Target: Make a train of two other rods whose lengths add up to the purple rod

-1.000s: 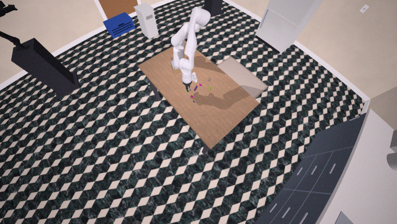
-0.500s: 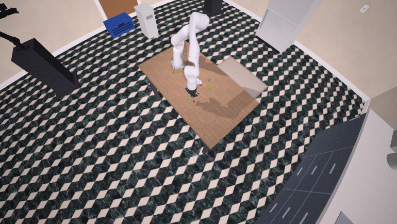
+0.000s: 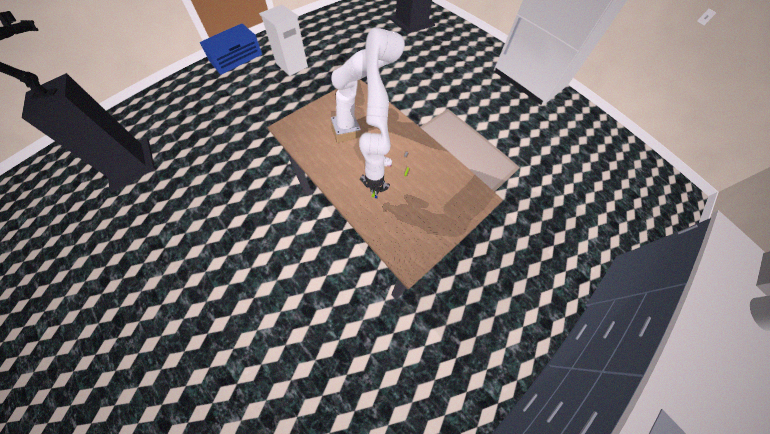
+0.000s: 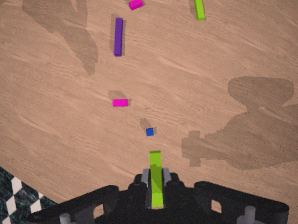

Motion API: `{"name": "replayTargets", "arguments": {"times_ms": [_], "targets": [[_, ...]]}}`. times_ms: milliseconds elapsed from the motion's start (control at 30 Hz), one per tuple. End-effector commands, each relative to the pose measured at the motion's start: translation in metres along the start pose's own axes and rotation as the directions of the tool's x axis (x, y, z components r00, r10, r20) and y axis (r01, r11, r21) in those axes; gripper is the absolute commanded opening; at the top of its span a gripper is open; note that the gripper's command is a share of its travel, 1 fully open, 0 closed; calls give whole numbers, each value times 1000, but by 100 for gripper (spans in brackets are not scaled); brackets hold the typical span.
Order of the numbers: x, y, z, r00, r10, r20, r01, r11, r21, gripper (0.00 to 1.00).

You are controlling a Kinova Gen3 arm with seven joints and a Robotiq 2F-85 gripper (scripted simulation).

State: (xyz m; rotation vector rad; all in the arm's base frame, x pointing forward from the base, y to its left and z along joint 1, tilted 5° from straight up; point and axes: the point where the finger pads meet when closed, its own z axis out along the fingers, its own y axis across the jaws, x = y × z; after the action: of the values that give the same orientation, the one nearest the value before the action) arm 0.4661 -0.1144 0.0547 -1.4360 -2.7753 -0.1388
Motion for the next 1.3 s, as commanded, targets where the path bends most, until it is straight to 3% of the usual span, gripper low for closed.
{"name": "replayTargets", "arguments": {"times_ms": [0,533,1000,1267], "targets": [[1,-3,1,1000,-17,-9,17,1000,7,5],[3,-4,9,1000,-17,-12,17,1000,9,5],[-1,-4,63,1000,-17,0,17,1000,8,5],[1,-4,82,1000,-17,-10,17,1000,9,5]]}}
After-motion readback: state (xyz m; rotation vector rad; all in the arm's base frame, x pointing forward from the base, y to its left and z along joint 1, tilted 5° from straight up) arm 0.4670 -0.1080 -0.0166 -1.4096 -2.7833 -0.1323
